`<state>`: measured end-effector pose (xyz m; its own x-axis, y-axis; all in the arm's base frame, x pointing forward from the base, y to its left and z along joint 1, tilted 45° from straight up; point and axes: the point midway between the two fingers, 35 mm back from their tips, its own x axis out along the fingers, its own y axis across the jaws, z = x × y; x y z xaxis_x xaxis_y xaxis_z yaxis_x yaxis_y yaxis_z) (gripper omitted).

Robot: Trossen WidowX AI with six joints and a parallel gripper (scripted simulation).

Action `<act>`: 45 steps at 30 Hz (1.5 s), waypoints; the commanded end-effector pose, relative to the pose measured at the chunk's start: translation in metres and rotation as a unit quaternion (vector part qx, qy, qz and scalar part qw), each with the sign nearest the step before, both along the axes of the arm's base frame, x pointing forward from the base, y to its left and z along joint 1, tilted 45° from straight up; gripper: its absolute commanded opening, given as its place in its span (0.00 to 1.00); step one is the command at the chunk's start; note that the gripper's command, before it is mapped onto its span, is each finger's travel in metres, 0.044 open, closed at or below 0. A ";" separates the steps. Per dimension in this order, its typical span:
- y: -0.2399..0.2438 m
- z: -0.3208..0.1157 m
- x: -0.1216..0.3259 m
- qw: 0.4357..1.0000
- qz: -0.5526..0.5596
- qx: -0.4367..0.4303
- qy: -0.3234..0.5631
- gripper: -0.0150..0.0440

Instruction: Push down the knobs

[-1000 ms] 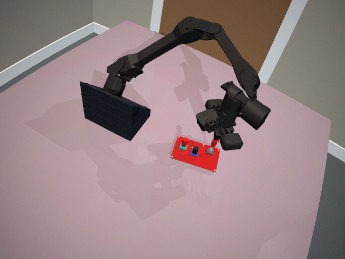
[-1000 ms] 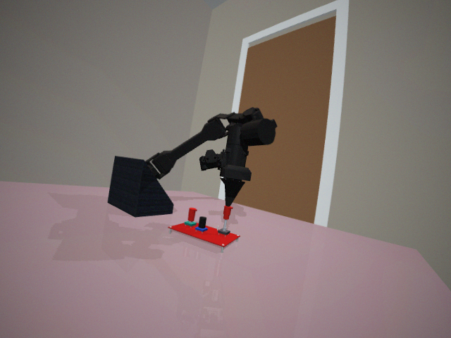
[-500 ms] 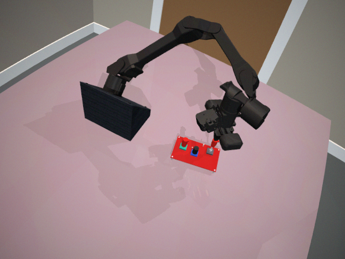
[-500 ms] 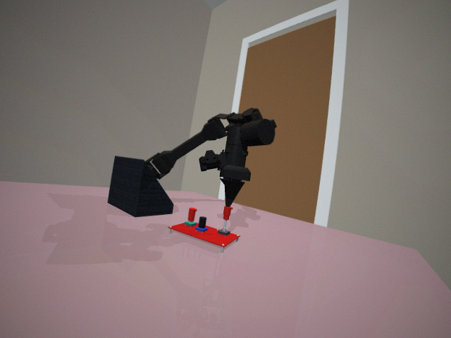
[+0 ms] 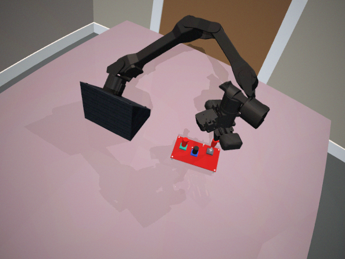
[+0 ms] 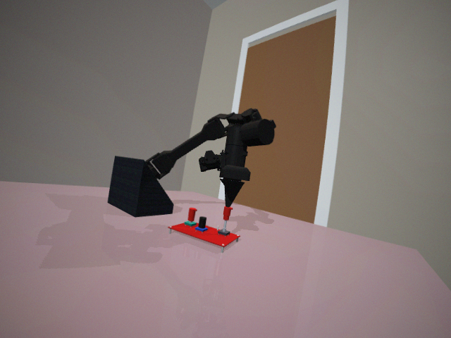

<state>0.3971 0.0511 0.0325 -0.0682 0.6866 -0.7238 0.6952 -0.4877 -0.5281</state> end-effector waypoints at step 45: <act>0.027 -0.023 -0.002 1.000 0.008 0.005 0.000 0.25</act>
